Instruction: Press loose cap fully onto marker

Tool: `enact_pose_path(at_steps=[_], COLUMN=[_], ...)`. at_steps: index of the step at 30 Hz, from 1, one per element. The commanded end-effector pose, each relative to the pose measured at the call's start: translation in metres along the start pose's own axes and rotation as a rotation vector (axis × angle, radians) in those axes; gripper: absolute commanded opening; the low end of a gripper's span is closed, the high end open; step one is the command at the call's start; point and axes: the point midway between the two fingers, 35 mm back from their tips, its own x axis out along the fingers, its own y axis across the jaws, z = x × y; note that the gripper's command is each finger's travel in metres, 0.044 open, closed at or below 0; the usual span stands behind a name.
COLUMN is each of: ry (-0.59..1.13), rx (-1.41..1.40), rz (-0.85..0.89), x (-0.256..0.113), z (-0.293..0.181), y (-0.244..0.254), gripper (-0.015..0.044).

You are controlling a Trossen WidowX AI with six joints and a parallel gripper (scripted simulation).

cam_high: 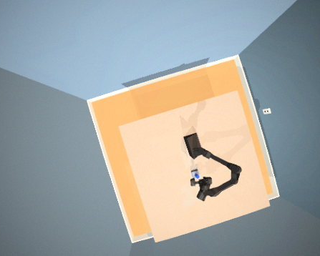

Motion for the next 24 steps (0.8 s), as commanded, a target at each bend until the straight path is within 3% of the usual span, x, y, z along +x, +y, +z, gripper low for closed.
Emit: enact_pose_path(at_steps=[1, 2, 7, 19, 24], ry=[-0.011, -0.011, -0.012, -0.012, -0.012], rx=[-0.012, -0.012, -0.208, -0.208, -0.208], rz=[-0.007, -0.007, -0.005, -0.005, -0.005], x=[-0.0228, -0.0228, -0.0139, -0.0139, -0.0139], z=[0.0007, 0.0007, 0.0002, 0.0002, 0.0002], y=[0.0008, 0.0008, 0.0006, 0.0006, 0.0006], gripper=[0.044, 0.044, 0.0309, 0.0, 0.0])
